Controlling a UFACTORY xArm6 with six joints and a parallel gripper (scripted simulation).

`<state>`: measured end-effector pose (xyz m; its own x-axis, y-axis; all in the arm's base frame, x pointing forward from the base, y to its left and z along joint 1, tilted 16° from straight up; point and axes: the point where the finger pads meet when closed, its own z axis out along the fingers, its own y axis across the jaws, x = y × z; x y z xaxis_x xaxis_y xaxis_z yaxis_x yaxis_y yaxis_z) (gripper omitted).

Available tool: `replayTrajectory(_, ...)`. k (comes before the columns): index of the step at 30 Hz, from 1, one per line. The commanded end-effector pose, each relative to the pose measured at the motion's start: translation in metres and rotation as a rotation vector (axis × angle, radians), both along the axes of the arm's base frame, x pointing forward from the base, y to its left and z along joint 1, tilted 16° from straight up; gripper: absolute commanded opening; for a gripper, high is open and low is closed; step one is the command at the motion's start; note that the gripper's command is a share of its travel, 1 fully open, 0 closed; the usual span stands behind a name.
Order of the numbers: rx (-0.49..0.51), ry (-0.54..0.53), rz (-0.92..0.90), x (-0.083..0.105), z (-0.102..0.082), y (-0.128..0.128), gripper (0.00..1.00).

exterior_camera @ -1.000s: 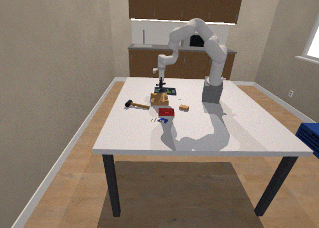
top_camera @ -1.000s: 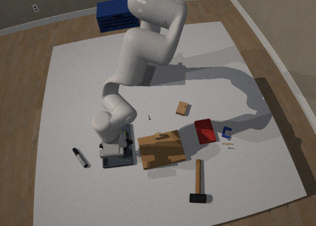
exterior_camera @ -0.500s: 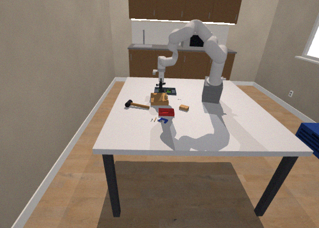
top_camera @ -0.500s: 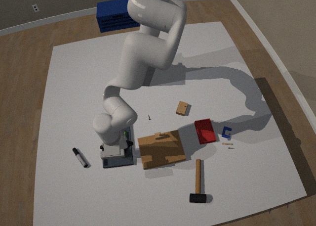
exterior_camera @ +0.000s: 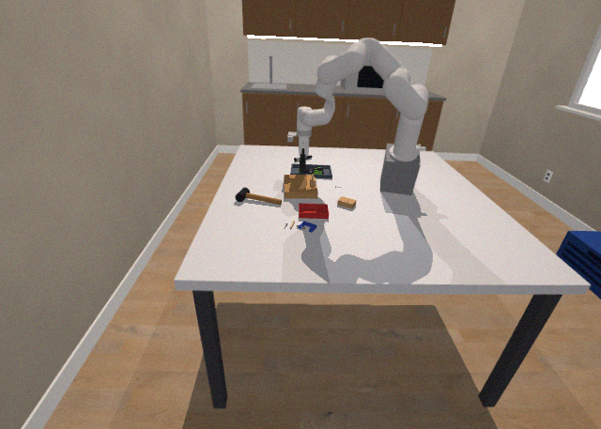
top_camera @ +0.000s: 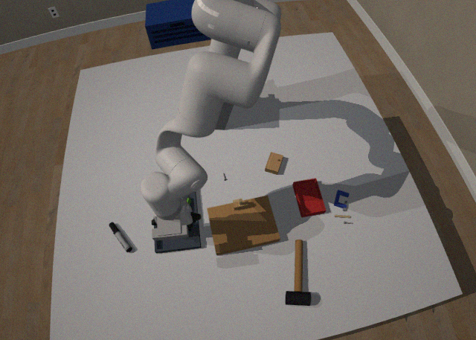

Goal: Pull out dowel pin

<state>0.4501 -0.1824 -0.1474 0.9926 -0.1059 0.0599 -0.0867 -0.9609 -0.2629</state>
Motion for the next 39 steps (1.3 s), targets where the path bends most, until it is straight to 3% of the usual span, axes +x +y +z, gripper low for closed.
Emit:
replayTrajectory(1,-0.002,-0.004,-0.001,0.002,0.001,-0.001,0.55)
replayTrajectory(23,-0.002,-0.004,-0.001,0.002,0.0,-0.001,0.55)
replayTrajectory(39,-0.002,-0.004,-0.001,0.003,-0.012,0.002,0.55)
